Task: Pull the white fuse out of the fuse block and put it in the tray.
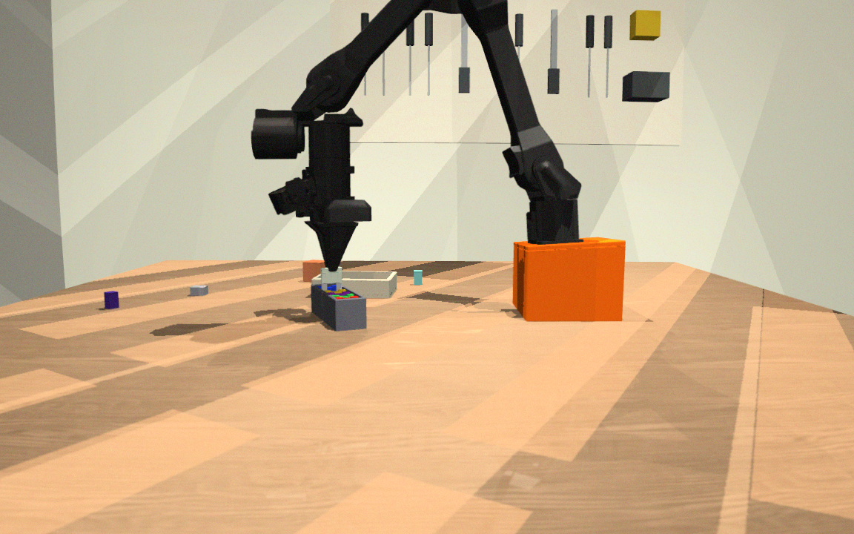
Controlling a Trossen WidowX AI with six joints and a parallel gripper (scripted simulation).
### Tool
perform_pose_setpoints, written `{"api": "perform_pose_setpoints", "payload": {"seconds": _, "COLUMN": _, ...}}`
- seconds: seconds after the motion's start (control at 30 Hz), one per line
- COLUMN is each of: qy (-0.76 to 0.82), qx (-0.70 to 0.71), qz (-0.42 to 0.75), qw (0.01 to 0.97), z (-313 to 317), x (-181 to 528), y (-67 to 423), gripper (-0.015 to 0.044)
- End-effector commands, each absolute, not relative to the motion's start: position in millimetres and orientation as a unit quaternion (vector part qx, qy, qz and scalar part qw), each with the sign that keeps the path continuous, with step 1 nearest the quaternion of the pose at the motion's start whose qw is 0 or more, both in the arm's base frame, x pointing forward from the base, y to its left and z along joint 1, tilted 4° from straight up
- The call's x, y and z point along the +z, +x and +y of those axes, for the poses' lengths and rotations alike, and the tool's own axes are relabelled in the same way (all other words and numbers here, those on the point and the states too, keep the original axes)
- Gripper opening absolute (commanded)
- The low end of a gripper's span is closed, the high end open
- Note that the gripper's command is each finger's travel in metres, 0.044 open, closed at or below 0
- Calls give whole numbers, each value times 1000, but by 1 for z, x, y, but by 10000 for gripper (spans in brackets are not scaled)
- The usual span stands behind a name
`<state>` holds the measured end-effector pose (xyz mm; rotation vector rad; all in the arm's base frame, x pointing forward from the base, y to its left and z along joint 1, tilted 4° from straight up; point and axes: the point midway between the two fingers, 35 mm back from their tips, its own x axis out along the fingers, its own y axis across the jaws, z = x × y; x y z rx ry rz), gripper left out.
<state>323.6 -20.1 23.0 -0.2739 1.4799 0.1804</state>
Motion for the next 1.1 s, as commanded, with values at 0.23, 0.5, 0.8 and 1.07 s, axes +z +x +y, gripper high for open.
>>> {"api": "perform_pose_setpoints", "payload": {"seconds": 0.23, "qy": -126, "qx": 80, "qz": 670, "qw": 727, "z": -20, "x": 30, "y": 324, "gripper": 0}}
{"api": "perform_pose_setpoints", "payload": {"seconds": 0.5, "qy": -126, "qx": 80, "qz": 670, "qw": 727, "z": -20, "x": 35, "y": 323, "gripper": 0}}
{"api": "perform_pose_setpoints", "payload": {"seconds": 0.8, "qy": -126, "qx": 80, "qz": 670, "qw": 727, "z": -19, "x": 50, "y": 322, "gripper": 0}}
{"api": "perform_pose_setpoints", "payload": {"seconds": 1.07, "qy": -126, "qx": 80, "qz": 670, "qw": 727, "z": -20, "x": 54, "y": 322, "gripper": 0}}
